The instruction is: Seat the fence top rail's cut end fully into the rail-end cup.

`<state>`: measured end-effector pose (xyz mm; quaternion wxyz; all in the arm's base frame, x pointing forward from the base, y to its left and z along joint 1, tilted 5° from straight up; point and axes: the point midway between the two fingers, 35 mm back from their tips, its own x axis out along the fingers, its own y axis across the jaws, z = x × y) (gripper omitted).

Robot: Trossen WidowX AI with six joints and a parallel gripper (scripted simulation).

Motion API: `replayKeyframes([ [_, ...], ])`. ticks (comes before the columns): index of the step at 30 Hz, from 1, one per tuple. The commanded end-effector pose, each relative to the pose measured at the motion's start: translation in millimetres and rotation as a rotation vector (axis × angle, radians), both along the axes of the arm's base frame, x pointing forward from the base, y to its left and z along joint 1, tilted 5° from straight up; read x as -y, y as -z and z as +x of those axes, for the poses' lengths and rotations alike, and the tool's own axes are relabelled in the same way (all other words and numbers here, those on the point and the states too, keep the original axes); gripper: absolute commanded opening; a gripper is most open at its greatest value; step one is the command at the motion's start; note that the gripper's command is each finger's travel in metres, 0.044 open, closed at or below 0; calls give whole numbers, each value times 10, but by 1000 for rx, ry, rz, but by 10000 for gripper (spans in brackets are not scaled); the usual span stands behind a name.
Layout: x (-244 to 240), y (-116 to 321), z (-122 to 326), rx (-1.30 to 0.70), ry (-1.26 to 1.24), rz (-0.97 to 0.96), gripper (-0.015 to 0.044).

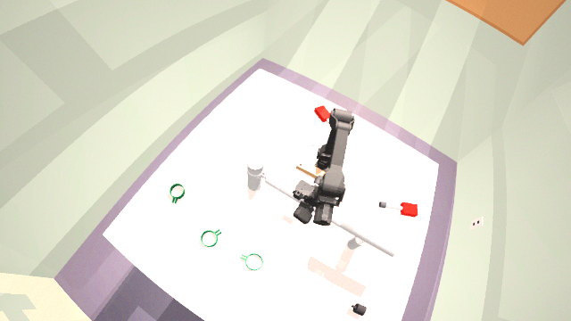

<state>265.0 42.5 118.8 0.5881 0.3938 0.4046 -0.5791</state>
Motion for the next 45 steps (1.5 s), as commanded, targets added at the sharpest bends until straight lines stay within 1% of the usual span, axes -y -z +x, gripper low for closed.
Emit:
replayKeyframes([
  [1,50,-32,3,8,0,-15,0],
  [45,19,-20,-3,0,1,-6,0],
])
